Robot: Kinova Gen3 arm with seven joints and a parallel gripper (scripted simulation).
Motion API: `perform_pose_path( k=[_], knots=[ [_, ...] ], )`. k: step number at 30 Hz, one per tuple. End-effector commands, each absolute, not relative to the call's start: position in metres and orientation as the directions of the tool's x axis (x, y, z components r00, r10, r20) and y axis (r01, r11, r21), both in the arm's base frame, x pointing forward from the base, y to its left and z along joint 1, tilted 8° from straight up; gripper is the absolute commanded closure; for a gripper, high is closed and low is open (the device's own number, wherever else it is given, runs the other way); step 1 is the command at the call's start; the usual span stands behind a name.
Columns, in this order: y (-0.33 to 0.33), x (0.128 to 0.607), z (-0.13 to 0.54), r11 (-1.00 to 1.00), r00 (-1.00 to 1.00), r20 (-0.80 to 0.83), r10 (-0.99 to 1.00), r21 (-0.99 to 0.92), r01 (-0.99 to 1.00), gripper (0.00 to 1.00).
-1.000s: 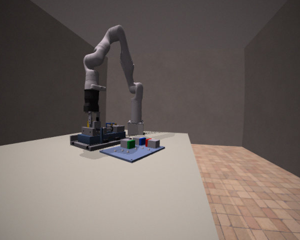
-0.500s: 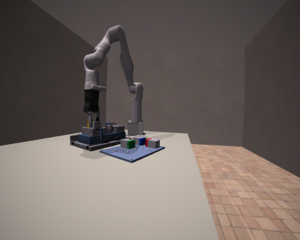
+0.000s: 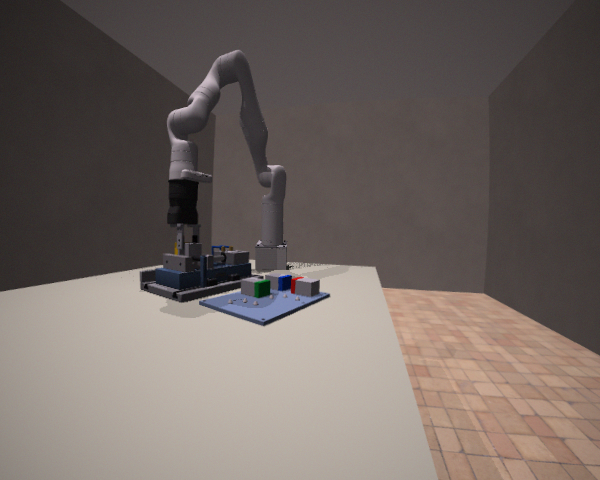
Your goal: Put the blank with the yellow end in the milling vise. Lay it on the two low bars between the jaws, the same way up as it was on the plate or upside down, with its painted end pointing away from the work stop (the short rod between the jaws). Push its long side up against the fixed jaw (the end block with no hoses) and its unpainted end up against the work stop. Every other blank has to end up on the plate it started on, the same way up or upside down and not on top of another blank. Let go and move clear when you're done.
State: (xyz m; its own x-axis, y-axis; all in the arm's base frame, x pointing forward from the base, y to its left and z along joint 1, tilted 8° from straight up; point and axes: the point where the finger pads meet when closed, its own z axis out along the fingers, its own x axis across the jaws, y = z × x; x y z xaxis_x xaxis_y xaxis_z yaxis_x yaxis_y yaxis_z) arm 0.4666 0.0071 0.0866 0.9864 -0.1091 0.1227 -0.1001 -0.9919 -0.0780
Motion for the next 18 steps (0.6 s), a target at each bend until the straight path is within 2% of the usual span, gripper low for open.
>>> perform_pose_path(
  k=[1,18],
  knots=[
    [0.007,0.4676,0.0866,-0.991,0.986,0.125,-0.114,-0.078,-0.104,1.0],
    [0.0072,0.4679,0.0855,-0.991,0.986,0.125,-0.114,-0.078,-0.104,1.0]
  ],
)
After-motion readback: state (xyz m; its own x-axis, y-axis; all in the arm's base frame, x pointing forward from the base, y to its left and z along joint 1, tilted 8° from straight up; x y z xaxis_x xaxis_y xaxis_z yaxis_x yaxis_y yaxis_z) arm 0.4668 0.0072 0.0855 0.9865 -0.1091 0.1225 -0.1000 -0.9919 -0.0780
